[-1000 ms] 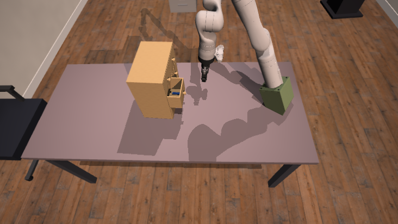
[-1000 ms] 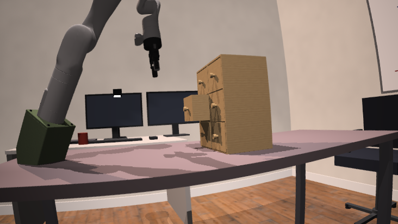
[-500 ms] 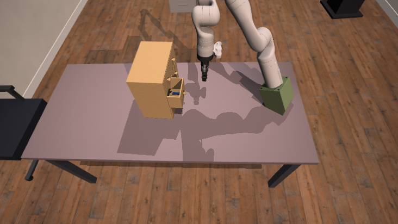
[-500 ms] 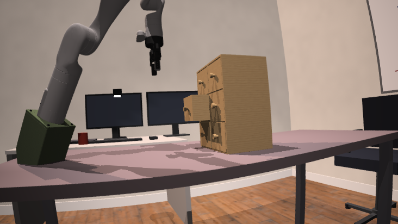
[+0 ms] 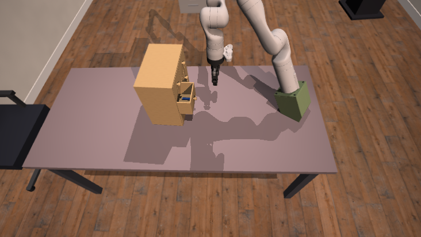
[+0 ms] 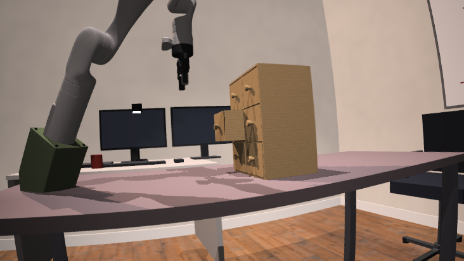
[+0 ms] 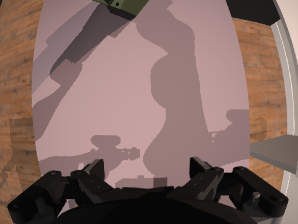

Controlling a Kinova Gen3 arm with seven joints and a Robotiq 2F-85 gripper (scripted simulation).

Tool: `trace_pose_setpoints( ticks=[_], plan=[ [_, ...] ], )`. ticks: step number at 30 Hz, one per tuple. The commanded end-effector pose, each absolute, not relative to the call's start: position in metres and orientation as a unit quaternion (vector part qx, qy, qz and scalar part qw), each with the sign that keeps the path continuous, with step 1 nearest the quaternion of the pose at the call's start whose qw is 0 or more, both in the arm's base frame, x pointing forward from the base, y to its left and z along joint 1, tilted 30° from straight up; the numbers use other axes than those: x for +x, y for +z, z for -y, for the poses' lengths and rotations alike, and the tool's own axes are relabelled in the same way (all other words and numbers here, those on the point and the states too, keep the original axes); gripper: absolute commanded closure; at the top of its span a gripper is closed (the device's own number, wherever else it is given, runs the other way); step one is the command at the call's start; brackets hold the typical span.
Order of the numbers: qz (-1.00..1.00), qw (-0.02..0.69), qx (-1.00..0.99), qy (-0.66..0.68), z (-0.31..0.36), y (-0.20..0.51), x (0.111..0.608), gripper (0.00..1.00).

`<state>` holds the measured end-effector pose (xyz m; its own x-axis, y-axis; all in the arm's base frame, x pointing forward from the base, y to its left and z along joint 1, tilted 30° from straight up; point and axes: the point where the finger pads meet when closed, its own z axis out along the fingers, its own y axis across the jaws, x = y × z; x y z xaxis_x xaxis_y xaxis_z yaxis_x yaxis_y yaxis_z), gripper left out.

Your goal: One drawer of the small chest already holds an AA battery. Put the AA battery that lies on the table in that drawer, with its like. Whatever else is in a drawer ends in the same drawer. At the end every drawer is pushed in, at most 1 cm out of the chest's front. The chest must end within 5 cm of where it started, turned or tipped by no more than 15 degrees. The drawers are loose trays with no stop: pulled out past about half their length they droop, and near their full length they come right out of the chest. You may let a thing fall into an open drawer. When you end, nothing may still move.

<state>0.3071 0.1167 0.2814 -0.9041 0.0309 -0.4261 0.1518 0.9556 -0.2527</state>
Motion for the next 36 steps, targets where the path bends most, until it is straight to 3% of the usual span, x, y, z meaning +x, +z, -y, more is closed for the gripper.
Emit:
trace_pose_setpoints(
  ticks=[1, 20, 36],
  plan=[
    [-0.965, 0.214, 0.048, -0.141, -0.117, 0.282, 0.307, 0.0],
    [-0.965, 0.214, 0.048, -0.141, -0.119, 0.281, 0.302, 0.0],
    [-0.965, 0.214, 0.048, -0.141, -0.153, 0.279, 0.219, 0.0]
  ],
)
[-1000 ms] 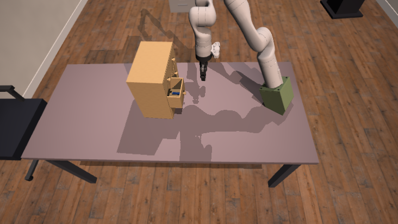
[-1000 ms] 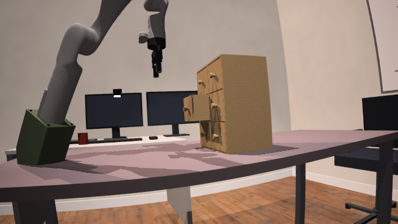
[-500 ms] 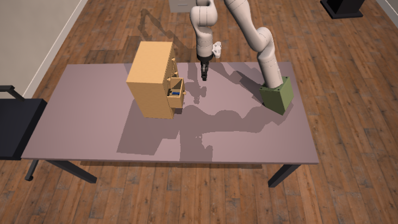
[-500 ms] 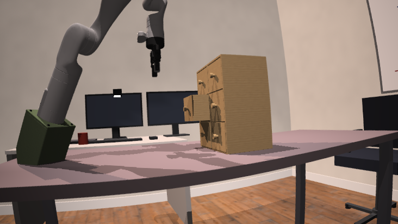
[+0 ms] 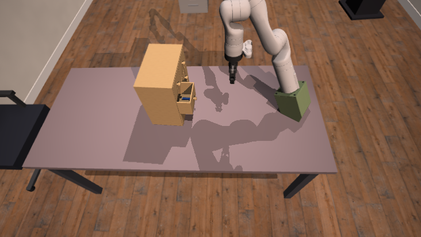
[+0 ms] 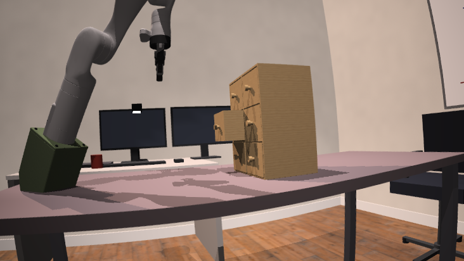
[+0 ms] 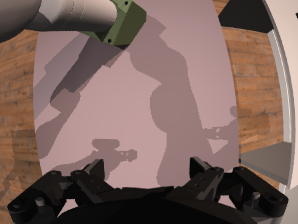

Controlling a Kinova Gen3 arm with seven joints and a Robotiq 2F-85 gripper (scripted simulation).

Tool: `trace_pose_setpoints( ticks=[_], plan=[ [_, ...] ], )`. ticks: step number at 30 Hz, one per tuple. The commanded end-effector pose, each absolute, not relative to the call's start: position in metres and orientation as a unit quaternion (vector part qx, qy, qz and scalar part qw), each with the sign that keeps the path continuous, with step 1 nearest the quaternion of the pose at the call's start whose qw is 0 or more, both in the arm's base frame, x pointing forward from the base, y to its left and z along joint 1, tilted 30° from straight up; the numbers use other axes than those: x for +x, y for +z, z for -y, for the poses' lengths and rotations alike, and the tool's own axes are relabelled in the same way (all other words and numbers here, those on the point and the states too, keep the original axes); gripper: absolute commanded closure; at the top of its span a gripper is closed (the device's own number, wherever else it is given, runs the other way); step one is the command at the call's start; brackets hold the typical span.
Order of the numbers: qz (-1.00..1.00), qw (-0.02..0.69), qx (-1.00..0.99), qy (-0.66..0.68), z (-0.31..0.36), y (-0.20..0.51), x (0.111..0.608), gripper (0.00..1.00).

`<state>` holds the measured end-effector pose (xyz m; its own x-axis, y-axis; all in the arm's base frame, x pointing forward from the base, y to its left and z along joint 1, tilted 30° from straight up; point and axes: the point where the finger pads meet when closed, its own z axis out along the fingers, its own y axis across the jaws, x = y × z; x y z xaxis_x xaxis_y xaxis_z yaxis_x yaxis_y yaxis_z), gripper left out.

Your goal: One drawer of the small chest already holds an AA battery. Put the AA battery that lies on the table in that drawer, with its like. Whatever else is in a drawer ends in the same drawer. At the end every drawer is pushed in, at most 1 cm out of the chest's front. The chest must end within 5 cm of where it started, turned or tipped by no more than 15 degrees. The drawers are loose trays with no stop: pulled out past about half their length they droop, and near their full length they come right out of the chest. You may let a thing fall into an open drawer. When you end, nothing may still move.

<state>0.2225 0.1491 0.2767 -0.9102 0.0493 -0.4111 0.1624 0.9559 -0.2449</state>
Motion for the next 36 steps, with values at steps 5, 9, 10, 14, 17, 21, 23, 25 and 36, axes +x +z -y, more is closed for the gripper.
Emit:
trace_pose_setpoints(
  ticks=[5, 9, 10, 14, 17, 21, 23, 25, 36],
  plan=[
    [-0.965, 0.214, 0.048, -0.141, -0.158, 0.279, 0.206, 0.0],
    [-0.965, 0.214, 0.048, -0.141, -0.16, 0.279, 0.203, 0.0],
    [-0.965, 0.214, 0.048, -0.141, -0.16, 0.279, 0.203, 0.0],
    [-0.964, 0.218, 0.047, -0.141, -0.159, 0.278, 0.205, 0.0],
    [-0.962, 0.228, 0.046, -0.142, -0.158, 0.277, 0.208, 0.0],
    [-0.956, 0.254, 0.042, -0.143, -0.155, 0.272, 0.218, 0.0],
    [-0.948, 0.28, 0.038, -0.144, -0.153, 0.267, 0.228, 0.0],
    [-0.939, 0.31, 0.033, -0.145, -0.149, 0.262, 0.24, 0.0],
    [-0.889, 0.434, 0.013, -0.148, -0.135, 0.238, 0.29, 0.0]
  ],
)
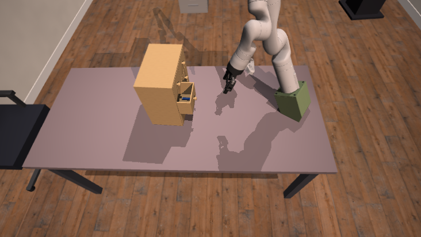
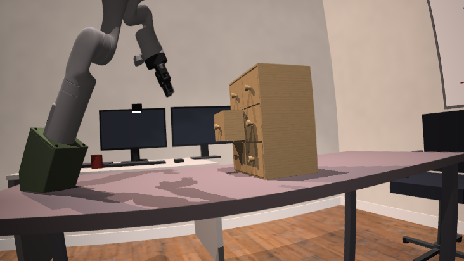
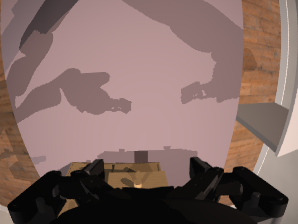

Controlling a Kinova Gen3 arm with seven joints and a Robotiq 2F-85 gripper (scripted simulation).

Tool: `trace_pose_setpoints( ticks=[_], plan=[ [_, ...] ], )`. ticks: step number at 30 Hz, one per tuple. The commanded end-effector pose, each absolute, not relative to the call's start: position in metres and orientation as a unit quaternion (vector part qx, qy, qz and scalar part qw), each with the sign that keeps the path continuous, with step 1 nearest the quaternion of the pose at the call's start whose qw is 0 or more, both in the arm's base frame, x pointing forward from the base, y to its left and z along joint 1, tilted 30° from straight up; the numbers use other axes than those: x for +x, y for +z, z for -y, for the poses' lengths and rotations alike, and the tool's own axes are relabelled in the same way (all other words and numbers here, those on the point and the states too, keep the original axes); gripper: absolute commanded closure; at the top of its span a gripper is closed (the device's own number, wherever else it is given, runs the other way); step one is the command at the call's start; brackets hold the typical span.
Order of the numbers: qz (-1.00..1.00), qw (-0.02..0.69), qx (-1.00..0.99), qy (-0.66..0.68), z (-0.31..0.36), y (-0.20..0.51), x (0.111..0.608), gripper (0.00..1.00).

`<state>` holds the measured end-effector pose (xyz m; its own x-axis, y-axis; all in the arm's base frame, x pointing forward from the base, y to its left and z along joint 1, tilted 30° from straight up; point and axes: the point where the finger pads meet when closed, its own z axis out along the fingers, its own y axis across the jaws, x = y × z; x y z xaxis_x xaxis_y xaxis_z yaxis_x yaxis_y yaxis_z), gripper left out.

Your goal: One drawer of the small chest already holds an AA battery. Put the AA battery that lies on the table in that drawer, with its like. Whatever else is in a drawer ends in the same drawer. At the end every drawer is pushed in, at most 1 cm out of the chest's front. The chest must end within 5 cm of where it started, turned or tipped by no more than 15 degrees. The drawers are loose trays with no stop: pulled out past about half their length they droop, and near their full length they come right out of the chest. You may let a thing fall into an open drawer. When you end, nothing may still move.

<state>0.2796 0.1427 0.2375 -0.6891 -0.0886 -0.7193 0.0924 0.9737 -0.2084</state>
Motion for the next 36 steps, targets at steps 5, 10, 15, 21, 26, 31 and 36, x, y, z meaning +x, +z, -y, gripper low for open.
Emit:
trace_pose_setpoints(
  ticks=[5, 10, 15, 21, 26, 31, 36],
  plan=[
    [-0.869, 0.473, 0.007, -0.149, -0.131, 0.231, 0.306, 0.0],
    [-0.858, 0.491, 0.004, -0.149, -0.128, 0.227, 0.314, 0.0],
    [-0.856, 0.494, 0.003, -0.149, -0.128, 0.226, 0.315, 0.0],
    [-0.856, 0.494, 0.003, -0.149, -0.128, 0.226, 0.315, 1.0],
    [-0.856, 0.494, 0.003, -0.149, -0.128, 0.226, 0.315, 1.0],
    [-0.856, 0.494, 0.003, -0.149, -0.128, 0.226, 0.315, 1.0],
    [-0.856, 0.494, 0.003, -0.149, -0.128, 0.226, 0.315, 1.0]
  ],
)
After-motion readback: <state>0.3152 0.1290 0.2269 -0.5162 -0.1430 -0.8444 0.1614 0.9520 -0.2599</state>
